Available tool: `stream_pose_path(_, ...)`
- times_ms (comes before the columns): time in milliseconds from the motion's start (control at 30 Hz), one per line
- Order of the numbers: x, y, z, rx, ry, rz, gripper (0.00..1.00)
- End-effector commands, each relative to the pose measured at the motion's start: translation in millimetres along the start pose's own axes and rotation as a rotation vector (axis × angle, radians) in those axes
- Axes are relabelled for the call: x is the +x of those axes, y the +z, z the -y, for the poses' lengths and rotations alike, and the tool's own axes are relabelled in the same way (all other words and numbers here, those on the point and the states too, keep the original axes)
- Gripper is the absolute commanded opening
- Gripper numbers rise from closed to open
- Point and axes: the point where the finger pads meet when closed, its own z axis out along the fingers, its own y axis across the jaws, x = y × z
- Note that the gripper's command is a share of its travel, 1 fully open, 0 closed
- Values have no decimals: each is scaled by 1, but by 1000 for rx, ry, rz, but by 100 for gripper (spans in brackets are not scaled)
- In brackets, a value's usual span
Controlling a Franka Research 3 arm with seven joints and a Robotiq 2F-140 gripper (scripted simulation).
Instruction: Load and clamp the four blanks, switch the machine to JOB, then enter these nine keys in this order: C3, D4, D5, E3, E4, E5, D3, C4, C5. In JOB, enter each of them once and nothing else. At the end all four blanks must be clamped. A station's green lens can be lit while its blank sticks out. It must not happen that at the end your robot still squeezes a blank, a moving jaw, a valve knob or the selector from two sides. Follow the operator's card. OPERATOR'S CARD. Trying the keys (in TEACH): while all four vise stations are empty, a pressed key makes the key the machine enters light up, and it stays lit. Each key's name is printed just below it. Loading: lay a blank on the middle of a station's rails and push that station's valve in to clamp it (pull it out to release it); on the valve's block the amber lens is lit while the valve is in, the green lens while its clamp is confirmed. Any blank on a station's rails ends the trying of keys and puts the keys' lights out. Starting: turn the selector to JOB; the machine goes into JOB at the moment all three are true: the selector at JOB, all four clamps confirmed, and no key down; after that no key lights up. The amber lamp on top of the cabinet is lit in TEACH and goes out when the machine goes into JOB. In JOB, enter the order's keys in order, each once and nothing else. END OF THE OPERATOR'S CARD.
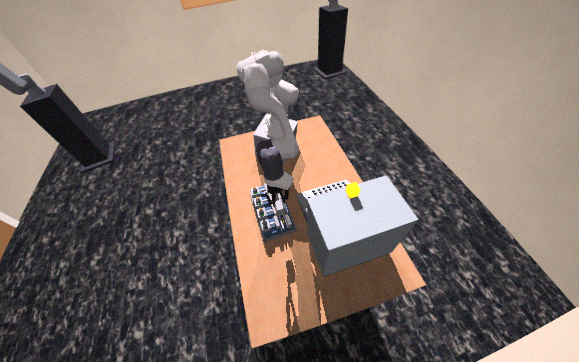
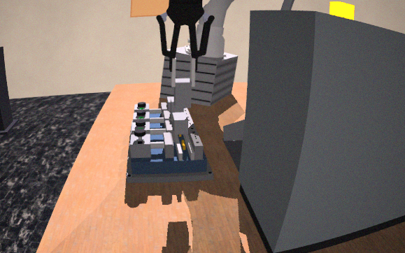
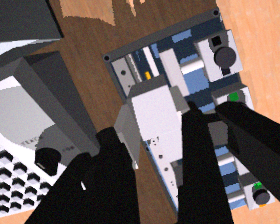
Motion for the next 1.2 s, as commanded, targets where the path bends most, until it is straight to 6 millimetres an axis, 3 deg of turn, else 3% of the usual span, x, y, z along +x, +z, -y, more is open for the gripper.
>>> stream_pose_path(0, 1, -1, -1, 0, 6, -1, 0)
stream_pose_path(1167, -1, 0, -1, 0, -12, -1, 0)
